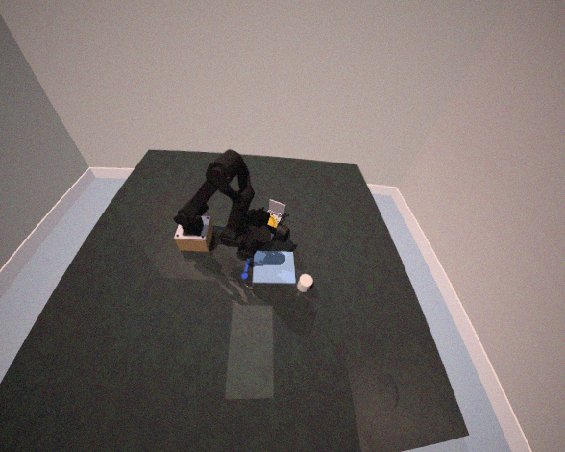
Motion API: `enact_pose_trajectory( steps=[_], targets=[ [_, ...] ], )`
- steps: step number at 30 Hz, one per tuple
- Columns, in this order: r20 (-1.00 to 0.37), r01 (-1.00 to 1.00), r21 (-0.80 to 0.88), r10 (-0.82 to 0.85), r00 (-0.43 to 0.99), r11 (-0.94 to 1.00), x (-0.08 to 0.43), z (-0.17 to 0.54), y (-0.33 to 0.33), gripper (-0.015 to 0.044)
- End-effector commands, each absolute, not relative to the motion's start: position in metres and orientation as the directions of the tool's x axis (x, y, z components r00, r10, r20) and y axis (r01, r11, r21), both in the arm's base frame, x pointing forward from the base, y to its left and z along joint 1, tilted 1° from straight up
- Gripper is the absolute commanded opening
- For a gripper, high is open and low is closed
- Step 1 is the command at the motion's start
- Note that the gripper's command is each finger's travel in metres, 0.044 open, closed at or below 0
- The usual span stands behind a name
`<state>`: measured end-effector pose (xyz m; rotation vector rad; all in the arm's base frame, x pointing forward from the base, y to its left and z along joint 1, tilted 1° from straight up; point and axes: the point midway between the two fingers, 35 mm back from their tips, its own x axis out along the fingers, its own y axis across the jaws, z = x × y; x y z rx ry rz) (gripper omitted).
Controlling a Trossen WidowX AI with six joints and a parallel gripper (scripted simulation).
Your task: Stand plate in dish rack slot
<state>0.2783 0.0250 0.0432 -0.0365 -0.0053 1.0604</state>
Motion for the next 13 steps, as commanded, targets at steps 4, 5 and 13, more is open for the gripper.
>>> enact_pose_trajectory(
  steps=[4, 5, 13],
  targets=[
    [-0.002, -0.884, -0.013, 0.884, 0.468, 0.468, 0.279, 0.091, 0.025, 0.04],
    [-0.001, -0.886, -0.026, 0.886, 0.463, 0.463, 0.279, 0.096, 0.025, 0.04],
    [-0.039, -0.835, 0.067, 0.837, 0.545, 0.547, 0.307, 0.097, 0.014, 0.04]
  ],
)
